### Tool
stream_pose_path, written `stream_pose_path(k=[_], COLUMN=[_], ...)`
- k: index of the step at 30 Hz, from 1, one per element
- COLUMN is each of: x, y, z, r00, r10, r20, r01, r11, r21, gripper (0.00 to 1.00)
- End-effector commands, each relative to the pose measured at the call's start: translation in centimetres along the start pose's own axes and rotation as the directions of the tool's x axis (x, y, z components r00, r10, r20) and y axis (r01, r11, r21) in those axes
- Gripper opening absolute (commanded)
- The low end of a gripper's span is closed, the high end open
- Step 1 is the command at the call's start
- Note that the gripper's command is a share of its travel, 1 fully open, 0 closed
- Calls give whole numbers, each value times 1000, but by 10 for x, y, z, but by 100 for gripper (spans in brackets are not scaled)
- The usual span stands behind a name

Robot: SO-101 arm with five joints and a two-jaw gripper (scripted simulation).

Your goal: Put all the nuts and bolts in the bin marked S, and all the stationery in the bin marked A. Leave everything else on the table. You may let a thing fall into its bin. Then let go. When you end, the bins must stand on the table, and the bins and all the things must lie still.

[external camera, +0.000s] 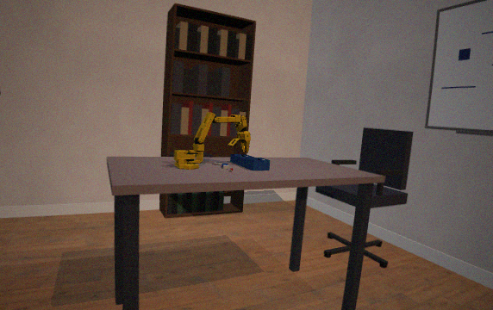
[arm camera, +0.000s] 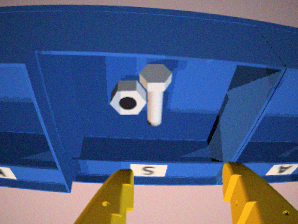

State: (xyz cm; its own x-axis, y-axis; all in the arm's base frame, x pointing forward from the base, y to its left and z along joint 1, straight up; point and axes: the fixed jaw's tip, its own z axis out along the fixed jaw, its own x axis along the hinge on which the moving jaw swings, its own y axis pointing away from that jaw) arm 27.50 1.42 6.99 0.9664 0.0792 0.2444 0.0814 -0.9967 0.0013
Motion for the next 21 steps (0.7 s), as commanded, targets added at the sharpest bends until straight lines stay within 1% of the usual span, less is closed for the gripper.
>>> stream_pose_path(k=[1,21], x=[11,10], y=[3,3], z=[-18,-19], r00=[997,997], r10=[-1,12], r20=[-82,-81], r01=[1,-12], r11=[1000,1000], r21=[-2,-2], gripper=[17,17])
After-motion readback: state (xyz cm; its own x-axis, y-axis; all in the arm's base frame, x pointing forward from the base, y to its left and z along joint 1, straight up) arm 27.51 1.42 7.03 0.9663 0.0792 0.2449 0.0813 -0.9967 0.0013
